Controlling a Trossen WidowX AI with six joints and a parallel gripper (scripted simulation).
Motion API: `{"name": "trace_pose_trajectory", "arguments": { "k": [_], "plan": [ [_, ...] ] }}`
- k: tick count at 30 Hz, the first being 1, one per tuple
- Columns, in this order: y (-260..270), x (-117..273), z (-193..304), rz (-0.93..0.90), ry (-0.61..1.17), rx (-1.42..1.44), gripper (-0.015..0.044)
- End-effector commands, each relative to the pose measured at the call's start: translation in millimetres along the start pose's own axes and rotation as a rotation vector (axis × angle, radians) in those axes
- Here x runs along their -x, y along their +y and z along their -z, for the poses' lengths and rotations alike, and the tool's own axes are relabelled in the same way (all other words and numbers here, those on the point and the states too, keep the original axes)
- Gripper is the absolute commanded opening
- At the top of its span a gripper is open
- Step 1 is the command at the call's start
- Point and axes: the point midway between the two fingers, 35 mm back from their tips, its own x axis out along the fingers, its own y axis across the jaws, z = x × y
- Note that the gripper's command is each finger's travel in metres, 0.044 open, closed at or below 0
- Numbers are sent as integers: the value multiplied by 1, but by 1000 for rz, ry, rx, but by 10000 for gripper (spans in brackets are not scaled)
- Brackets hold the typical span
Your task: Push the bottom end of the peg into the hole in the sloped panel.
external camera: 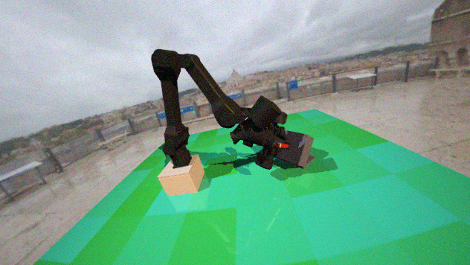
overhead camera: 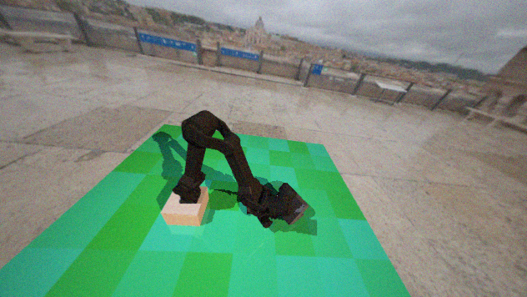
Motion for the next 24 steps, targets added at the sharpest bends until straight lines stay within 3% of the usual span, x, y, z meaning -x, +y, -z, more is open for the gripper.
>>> {"name": "trace_pose_trajectory", "arguments": {
  "k": [1,9,24],
  "plan": [
    [0,0,0,1,0,1,236],
    [0,4,1,-1,0,1,440],
    [1,28,4,-10,-1,-2,440]
  ]
}}
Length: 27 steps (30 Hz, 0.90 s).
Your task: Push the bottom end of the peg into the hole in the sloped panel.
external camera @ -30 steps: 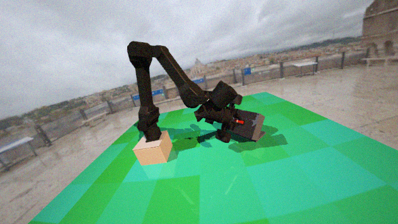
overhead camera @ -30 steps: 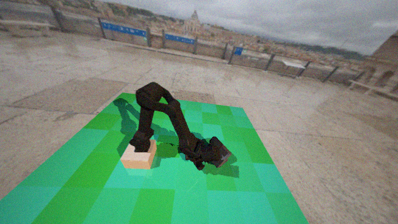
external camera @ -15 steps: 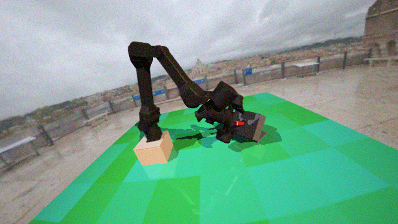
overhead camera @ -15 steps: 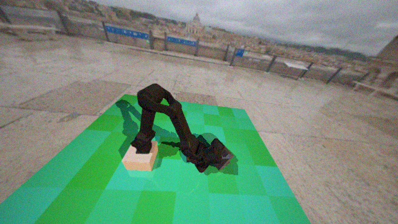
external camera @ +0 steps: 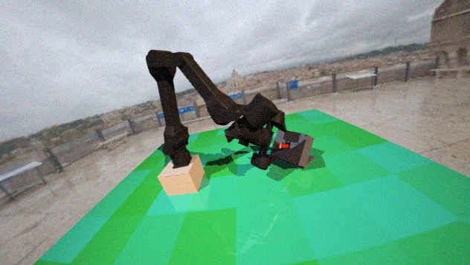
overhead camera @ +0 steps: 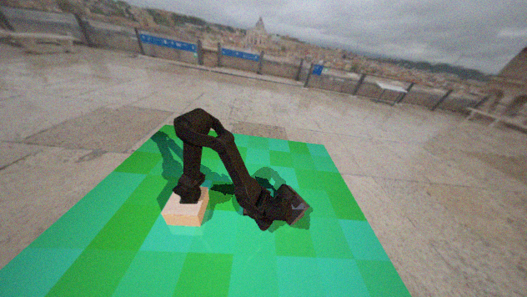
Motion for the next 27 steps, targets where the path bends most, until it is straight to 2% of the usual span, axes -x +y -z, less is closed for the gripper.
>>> {"name": "trace_pose_trajectory", "arguments": {
  "k": [1,27],
  "plan": [
    [-2,8,1,4,1,9,440],
    [2,53,5,-2,1,1,440]
  ]
}}
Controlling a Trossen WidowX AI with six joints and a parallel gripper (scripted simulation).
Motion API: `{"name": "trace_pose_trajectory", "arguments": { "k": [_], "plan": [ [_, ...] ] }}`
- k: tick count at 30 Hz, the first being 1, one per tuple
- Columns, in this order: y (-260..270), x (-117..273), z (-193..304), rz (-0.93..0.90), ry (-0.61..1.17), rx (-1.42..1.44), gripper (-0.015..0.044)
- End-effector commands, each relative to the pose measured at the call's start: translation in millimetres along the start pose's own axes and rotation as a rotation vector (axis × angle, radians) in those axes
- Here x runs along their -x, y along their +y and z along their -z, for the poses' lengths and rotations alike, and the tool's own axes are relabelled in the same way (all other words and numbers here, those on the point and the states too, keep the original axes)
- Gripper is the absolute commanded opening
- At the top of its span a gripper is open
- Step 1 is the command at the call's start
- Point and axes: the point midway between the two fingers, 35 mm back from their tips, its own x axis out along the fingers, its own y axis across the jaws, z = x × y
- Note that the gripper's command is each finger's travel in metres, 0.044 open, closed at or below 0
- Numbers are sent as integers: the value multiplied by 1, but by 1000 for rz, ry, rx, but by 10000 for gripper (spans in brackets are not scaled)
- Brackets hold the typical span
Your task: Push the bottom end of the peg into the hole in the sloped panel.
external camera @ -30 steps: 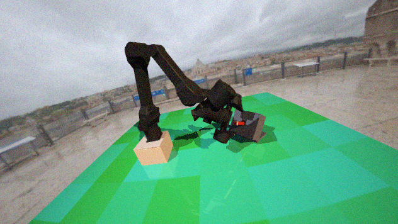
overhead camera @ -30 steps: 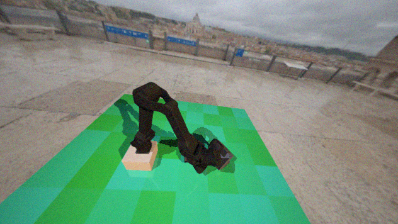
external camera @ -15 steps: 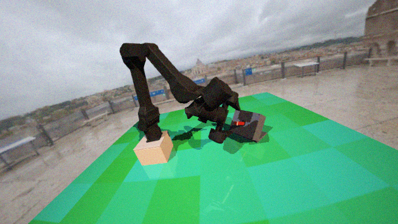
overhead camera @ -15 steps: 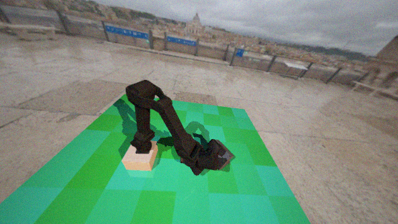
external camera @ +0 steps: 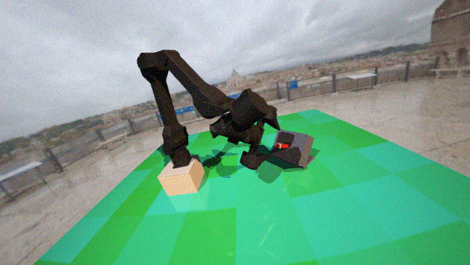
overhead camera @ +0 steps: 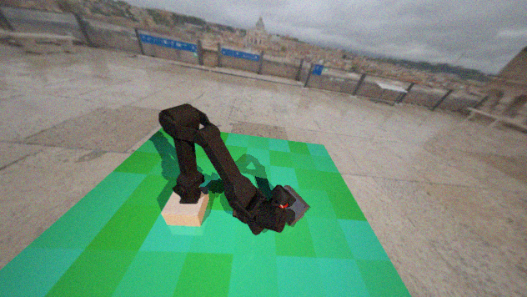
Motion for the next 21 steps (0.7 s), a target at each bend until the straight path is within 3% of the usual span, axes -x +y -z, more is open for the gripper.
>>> {"name": "trace_pose_trajectory", "arguments": {
  "k": [1,21],
  "plan": [
    [-2,8,0,6,3,9,440],
    [3,36,0,8,4,5,440]
  ]
}}
